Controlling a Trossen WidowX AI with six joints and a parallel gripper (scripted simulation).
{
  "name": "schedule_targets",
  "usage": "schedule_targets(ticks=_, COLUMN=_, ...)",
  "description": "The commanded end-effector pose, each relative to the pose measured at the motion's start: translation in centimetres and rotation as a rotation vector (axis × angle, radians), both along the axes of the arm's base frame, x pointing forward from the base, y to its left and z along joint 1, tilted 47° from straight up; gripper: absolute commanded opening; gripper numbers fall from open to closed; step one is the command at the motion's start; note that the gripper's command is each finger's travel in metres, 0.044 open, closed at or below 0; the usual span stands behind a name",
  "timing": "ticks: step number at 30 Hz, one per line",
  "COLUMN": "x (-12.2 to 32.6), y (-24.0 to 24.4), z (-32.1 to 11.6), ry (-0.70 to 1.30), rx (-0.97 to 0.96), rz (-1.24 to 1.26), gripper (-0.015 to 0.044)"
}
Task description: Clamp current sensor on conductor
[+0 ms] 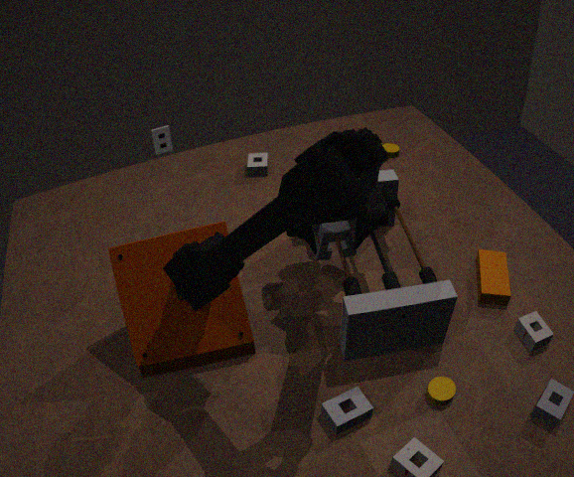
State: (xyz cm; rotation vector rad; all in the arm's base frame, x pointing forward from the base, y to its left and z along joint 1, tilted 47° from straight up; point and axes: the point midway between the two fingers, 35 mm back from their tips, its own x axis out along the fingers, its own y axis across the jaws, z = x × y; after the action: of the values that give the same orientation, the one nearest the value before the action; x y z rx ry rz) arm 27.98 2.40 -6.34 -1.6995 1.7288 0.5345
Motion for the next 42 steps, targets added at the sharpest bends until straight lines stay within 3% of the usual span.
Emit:
schedule_targets(ticks=1, x=0.0, y=0.1, z=0.1, ry=-0.002, rx=0.001, rz=0.000, gripper=0.0000)
schedule_targets(ticks=42, x=0.0, y=1.1, z=1.0, ry=0.014, rx=-0.002, rz=-0.005, gripper=0.0000)
